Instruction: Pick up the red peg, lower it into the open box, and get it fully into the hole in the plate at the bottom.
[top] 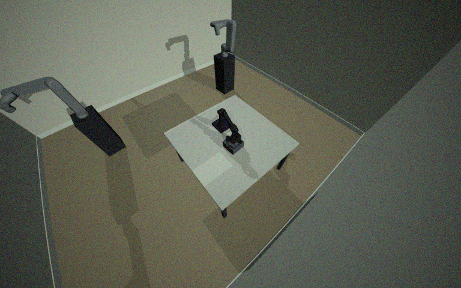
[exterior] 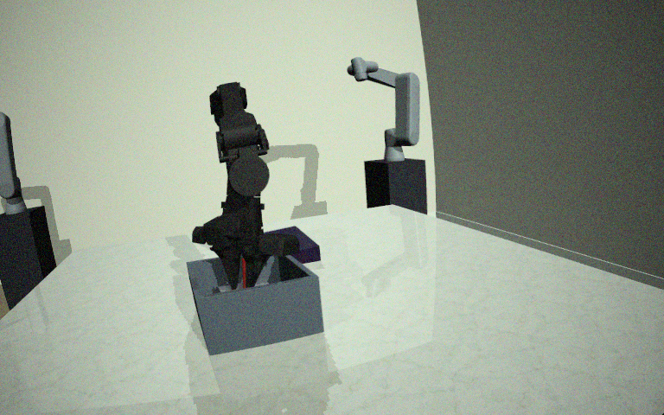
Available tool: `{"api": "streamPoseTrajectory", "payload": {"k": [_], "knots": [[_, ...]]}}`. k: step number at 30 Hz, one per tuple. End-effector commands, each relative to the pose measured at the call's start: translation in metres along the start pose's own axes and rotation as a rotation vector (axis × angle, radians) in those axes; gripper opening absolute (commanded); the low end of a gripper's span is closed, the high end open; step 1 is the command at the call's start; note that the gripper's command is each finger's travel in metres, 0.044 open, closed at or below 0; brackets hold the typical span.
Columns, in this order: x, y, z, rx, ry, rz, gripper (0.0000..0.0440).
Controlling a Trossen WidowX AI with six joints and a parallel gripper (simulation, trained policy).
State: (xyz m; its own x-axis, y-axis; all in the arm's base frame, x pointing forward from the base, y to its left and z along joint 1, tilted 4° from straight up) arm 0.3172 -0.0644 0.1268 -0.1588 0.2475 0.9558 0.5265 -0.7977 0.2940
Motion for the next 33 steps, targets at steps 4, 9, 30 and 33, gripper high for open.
{"api": "streamPoseTrajectory", "payload": {"k": [4,9,30,33], "knots": [[0.0,0.01,0.005,0.042,0.008,0.025,0.0153],[0.009,0.021,0.013,0.053,0.025,0.04,0.0161],[0.041,0.054,0.051,0.036,0.002,0.174,0.0196],[0.045,0.056,0.056,0.029,-0.011,0.197,0.0201]]}}
Point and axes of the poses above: the point midway between the two fingers, 35 mm back from their tips, its own x axis back along the fingers, its own z axis across the jaws, y = z × x, the point moved 4 cm from there along x, back along the fingers, and after that the axes turned 9 degrees about -x, right-handed, at the moved point
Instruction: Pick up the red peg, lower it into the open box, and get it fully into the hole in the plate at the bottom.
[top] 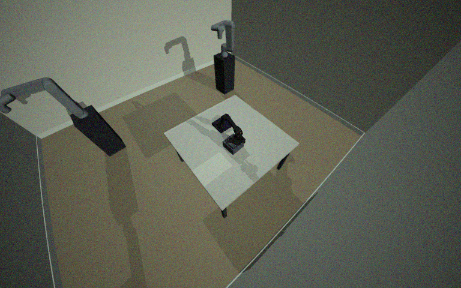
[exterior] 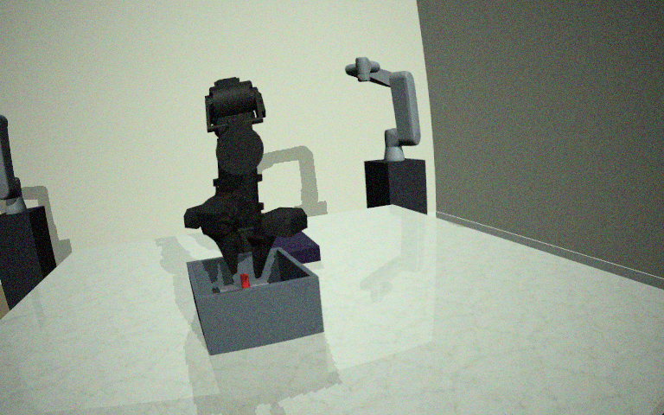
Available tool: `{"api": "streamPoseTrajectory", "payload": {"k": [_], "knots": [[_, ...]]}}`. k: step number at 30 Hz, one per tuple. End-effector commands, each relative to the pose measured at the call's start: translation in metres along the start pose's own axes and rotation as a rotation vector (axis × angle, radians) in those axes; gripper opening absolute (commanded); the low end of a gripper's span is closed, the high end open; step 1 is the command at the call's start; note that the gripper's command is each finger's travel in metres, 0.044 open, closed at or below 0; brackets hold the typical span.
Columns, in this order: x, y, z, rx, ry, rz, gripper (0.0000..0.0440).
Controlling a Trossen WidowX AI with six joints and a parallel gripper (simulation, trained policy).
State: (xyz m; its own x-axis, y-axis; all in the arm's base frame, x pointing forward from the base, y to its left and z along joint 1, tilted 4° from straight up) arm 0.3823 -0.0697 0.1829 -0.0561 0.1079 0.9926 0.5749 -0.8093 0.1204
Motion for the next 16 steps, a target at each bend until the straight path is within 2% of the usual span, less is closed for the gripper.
{"api": "streamPoseTrajectory", "payload": {"k": [1,10,16], "knots": [[0.005,0.001,0.007,-0.009,-0.009,0.028,0.0202],[0.019,-0.002,0.018,-0.03,-0.054,0.092,0.0215],[0.019,0.002,0.032,-0.044,-0.037,0.077,0.0219]]}}
Point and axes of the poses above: the point midway between the two fingers, 35 mm back from their tips, its own x axis back along the fingers, its own z axis across the jaws, y = z × x, the point moved 4 cm from there along x, back along the fingers, and after that the axes turned 9 degrees about -x, right-handed, at the moved point
